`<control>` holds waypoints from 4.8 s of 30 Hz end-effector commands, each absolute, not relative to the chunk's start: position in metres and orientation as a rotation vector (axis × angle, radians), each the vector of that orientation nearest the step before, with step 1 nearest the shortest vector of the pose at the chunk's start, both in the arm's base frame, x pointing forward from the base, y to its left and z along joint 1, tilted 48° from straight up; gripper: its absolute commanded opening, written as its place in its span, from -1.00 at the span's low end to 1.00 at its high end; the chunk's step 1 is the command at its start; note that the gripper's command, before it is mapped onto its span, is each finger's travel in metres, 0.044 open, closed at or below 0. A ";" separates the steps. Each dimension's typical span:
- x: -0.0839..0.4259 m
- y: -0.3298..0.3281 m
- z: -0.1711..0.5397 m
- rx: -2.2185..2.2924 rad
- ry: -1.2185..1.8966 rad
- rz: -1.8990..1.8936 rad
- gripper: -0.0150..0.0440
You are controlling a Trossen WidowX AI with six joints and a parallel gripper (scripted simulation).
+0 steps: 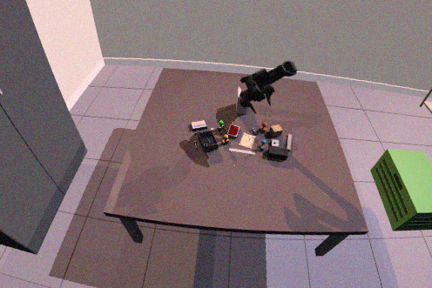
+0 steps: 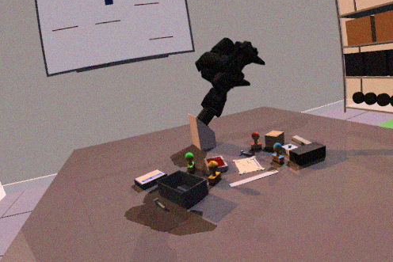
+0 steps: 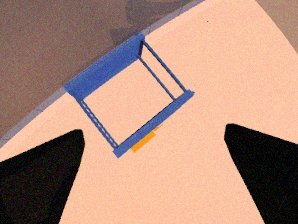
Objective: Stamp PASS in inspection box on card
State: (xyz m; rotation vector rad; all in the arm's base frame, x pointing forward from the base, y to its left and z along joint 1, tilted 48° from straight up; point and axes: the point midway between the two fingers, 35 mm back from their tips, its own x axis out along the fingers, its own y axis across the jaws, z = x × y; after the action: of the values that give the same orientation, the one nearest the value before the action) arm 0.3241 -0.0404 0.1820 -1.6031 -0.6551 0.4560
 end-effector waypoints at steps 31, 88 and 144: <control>0.256 -0.066 -0.075 0.372 1.372 0.777 0.24; 0.230 -0.017 -0.115 0.491 1.520 0.813 0.24; 0.231 -0.022 -0.111 0.486 1.523 0.815 -0.49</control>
State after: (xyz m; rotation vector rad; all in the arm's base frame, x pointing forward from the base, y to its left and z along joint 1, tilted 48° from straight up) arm 0.2307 -0.0199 -0.1115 0.4903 1.5234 0.8152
